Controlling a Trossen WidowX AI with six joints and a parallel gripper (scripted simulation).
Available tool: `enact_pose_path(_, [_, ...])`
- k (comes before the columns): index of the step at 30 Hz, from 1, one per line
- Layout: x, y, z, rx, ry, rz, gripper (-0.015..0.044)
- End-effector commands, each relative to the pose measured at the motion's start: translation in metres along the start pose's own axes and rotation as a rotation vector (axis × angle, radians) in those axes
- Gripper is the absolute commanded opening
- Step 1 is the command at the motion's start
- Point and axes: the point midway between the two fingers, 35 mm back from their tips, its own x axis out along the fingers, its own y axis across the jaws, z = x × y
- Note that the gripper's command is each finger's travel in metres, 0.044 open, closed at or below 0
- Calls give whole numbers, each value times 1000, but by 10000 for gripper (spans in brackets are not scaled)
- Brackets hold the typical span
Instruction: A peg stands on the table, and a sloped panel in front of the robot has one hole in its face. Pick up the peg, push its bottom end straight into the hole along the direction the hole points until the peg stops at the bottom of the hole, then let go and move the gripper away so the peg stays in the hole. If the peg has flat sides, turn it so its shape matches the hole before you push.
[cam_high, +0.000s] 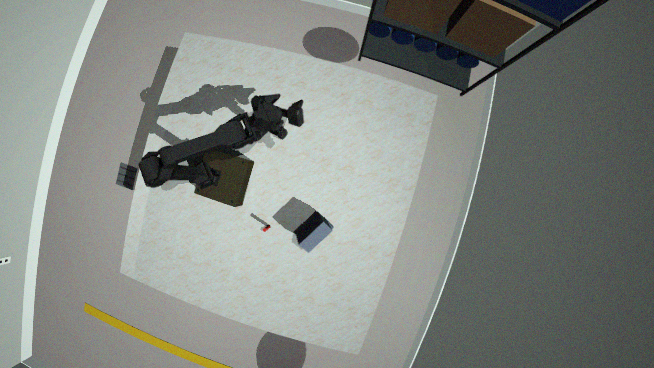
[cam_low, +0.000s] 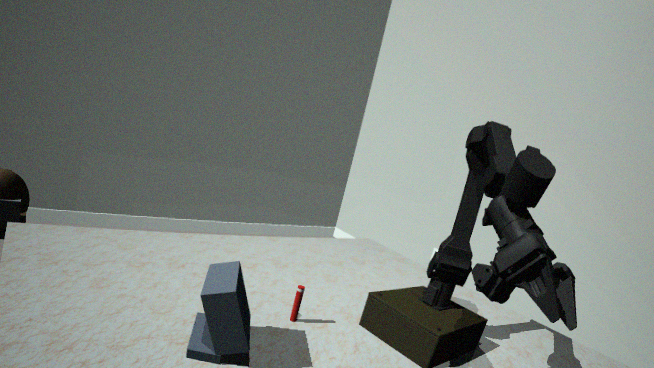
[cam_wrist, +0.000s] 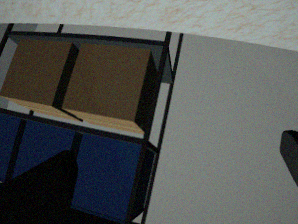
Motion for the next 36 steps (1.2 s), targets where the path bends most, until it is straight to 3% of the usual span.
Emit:
enact_pose_path(1, [-5,15,15,30,-47,37,440])
enact_pose_path(36, [-95,97,183,425,-490,287,440])
